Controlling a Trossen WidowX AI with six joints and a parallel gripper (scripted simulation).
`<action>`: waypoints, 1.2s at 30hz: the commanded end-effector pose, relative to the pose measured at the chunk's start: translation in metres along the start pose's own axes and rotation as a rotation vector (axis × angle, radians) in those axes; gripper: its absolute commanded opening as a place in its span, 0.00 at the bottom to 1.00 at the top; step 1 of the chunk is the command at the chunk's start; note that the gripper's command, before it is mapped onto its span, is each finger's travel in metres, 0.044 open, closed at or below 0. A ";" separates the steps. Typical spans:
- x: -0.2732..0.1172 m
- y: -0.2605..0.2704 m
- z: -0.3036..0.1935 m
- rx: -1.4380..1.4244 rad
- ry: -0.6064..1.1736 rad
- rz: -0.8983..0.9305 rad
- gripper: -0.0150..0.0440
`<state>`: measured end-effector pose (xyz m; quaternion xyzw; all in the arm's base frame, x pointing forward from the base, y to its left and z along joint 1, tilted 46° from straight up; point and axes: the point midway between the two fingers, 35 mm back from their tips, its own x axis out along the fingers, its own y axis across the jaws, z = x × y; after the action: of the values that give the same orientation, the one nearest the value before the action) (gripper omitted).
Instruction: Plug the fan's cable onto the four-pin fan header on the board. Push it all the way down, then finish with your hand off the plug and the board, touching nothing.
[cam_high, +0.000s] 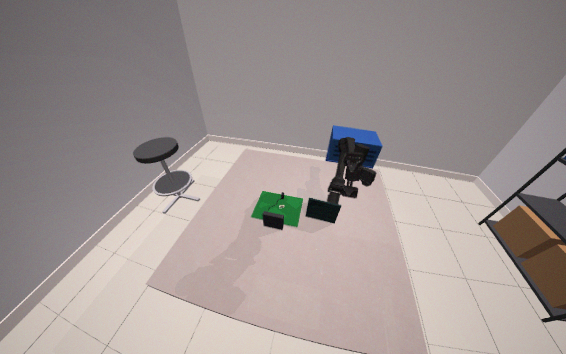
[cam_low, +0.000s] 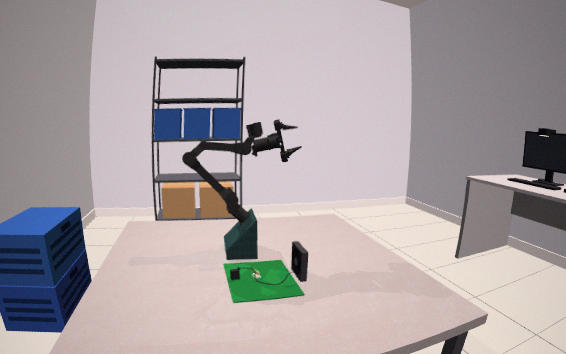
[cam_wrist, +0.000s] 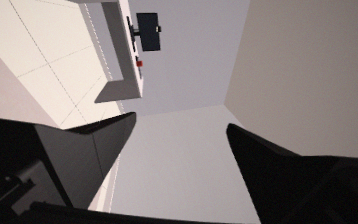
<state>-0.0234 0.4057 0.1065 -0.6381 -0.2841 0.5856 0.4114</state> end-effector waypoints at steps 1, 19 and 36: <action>0.008 0.001 -0.039 0.164 0.115 0.039 1.00; -0.001 0.032 -0.221 1.085 0.713 0.064 1.00; -0.101 0.095 -0.363 1.994 1.512 -0.423 1.00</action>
<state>0.2734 0.2599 0.0678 -0.2954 0.4334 0.1412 0.8396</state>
